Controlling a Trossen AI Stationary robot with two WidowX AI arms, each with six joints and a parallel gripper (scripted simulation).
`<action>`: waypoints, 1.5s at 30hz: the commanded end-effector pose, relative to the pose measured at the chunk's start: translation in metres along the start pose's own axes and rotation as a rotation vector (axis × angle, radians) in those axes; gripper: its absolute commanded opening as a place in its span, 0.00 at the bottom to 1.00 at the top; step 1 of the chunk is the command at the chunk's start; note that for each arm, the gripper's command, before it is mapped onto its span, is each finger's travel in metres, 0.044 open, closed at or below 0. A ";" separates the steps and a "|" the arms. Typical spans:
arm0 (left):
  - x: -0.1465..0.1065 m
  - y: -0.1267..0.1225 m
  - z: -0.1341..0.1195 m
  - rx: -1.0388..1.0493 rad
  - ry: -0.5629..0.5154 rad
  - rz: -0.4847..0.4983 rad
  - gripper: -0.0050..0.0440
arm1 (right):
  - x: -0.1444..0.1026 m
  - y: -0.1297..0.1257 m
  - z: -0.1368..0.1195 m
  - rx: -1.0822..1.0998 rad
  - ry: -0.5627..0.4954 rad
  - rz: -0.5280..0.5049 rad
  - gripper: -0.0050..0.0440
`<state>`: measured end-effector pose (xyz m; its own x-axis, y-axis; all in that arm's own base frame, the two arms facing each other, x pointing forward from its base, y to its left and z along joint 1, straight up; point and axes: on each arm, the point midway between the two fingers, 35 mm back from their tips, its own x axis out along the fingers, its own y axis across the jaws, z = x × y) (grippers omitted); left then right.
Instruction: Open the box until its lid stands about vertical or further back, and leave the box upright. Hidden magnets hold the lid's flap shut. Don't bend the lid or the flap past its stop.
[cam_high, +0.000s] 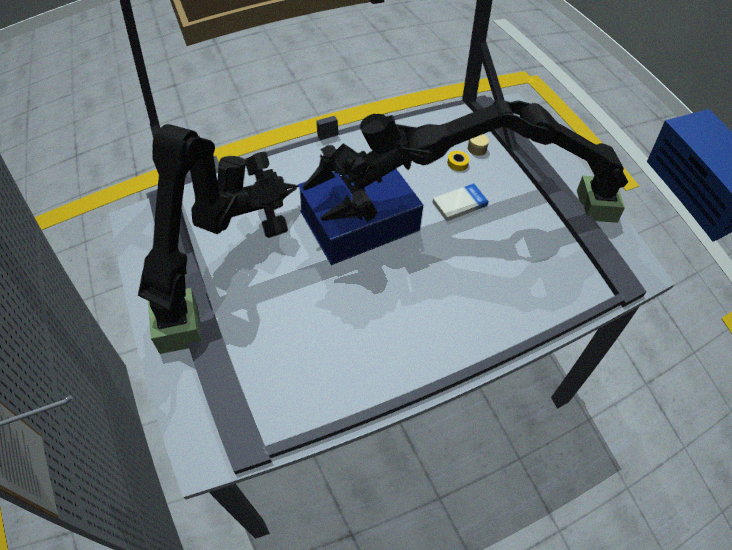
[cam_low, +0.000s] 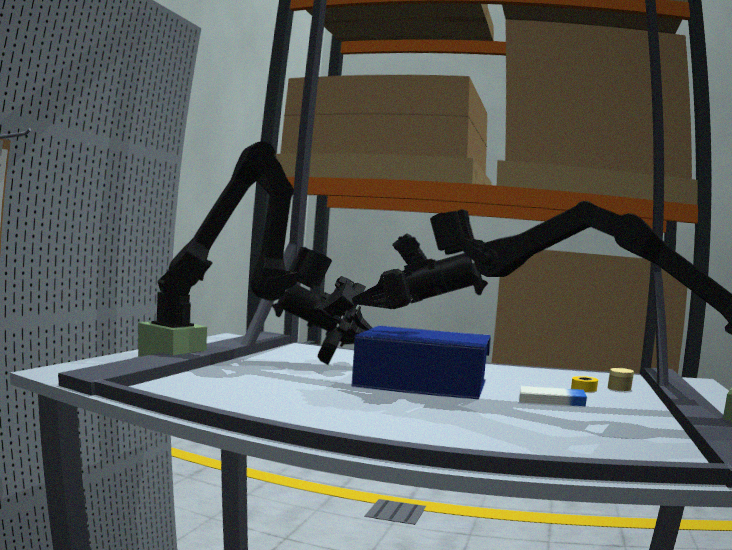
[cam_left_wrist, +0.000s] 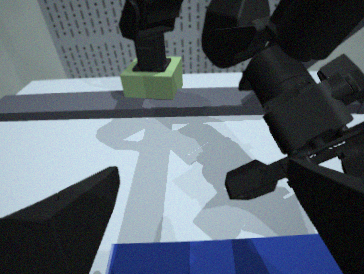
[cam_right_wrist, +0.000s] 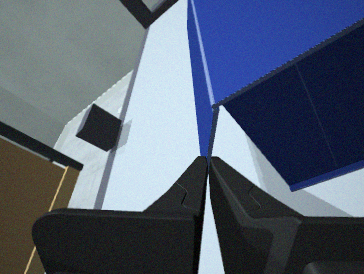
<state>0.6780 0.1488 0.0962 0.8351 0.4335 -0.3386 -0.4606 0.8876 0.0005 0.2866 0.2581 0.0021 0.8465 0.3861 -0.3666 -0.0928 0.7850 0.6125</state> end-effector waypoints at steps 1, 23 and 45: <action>-0.007 0.001 0.024 -0.018 -0.039 -0.004 1.00 | 0.000 0.006 0.004 0.009 -0.010 0.014 0.11; -0.007 0.000 0.024 -0.015 -0.040 -0.004 1.00 | 0.000 0.006 0.004 0.009 -0.010 0.014 0.11; -0.116 0.044 -0.026 -1.082 0.483 0.278 0.10 | 0.000 0.006 0.004 0.009 -0.010 0.014 0.11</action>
<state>0.5744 0.1354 0.0848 0.5962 0.3116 -0.7399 -0.8027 0.2499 -0.5415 0.2866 0.2581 0.0021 0.8465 0.3861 -0.3666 -0.0928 0.7850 0.6125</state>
